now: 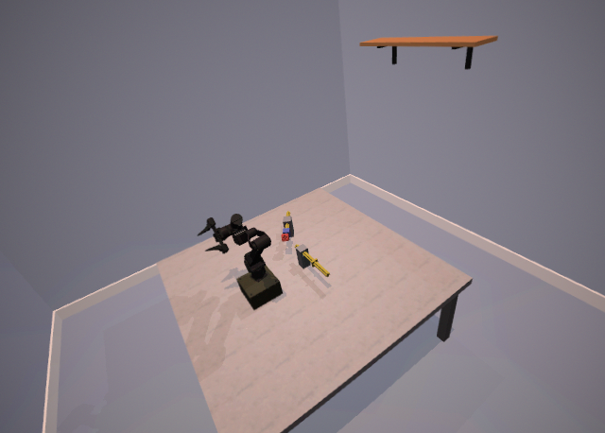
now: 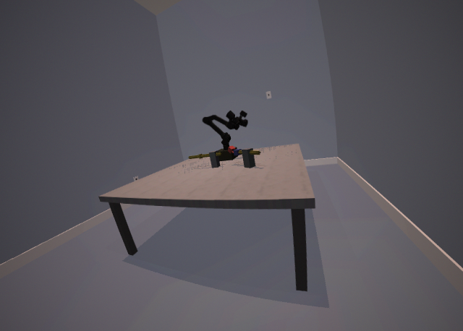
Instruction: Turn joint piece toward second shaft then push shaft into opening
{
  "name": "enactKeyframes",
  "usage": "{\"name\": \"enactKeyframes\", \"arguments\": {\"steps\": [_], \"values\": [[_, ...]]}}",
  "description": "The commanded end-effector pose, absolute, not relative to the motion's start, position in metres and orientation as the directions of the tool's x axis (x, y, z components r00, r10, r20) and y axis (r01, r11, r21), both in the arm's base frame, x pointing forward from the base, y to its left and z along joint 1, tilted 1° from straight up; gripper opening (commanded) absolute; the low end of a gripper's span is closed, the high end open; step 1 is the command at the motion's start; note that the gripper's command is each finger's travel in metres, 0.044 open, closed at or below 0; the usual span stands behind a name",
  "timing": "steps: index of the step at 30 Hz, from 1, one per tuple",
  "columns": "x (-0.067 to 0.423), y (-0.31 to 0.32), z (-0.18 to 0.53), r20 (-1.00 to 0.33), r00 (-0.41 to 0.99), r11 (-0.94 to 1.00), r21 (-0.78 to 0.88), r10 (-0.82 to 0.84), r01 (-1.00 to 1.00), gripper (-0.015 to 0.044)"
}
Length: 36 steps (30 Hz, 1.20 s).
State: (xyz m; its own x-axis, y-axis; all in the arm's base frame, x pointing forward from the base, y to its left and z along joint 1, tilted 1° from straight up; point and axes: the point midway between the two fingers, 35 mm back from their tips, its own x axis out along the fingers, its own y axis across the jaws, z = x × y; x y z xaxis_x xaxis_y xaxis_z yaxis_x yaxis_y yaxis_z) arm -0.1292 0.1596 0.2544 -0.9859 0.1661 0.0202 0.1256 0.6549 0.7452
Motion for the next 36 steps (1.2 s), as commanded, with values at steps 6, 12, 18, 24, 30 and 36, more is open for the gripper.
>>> {"name": "enactKeyframes", "arguments": {"steps": [6,12,18,24,30,36], "values": [[-0.121,0.176,0.26,0.043,-0.971,0.632,0.752,0.237,0.187,0.044],[-0.096,0.213,0.27,0.078,-0.908,0.559,0.766,0.411,0.319,0.044],[-0.063,0.247,0.274,0.084,-0.811,0.468,0.78,0.579,0.415,0.044],[-0.026,0.274,0.274,0.06,-0.684,0.376,0.799,0.727,0.469,0.044],[0.016,0.294,0.268,0.006,-0.532,0.298,0.823,0.847,0.484,0.044],[0.06,0.304,0.259,-0.075,-0.365,0.251,0.849,0.928,0.464,0.044]]}}
